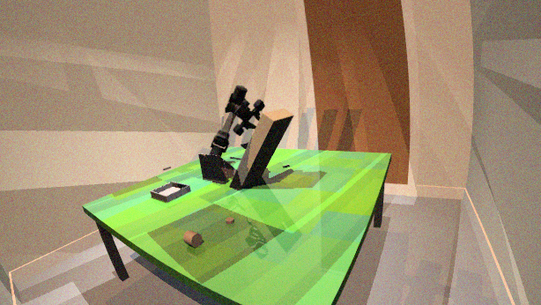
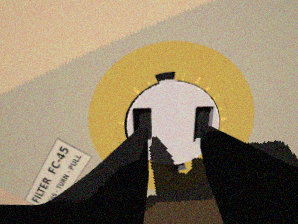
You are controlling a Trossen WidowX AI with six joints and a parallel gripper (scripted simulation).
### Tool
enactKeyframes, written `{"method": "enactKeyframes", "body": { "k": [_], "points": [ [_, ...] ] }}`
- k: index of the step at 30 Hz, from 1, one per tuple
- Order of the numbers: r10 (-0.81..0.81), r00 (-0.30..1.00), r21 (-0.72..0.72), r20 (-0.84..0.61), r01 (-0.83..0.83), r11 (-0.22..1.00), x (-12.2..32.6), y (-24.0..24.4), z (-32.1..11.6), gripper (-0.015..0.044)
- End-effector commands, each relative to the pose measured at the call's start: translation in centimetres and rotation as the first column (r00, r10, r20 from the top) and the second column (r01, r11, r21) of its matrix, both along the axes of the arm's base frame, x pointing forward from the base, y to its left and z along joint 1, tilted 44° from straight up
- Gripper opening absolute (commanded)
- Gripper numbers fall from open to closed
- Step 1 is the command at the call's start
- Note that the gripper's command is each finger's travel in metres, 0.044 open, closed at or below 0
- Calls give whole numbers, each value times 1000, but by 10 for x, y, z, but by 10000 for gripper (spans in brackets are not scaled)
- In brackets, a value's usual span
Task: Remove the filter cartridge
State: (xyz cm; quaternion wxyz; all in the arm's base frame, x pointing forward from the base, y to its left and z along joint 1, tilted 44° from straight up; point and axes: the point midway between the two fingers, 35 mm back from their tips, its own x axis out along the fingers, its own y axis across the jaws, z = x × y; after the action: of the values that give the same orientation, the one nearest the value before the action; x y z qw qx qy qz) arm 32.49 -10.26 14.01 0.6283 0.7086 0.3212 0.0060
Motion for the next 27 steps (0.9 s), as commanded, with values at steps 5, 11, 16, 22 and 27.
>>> {"method": "enactKeyframes", "body": {
  "k": [5,11,16,22,27],
  "points": [
    [-6,1000,4,-2,6,1000,4,3,-3,115],
    [-6,1000,4,-2,6,1000,4,3,-3,115],
    [-6,1000,4,-2,6,1000,5,2,-3,115],
    [-6,1000,4,-2,6,1000,5,2,-3,115],
    [-6,1000,4,-2,6,1000,6,3,-3,115]
  ]
}}
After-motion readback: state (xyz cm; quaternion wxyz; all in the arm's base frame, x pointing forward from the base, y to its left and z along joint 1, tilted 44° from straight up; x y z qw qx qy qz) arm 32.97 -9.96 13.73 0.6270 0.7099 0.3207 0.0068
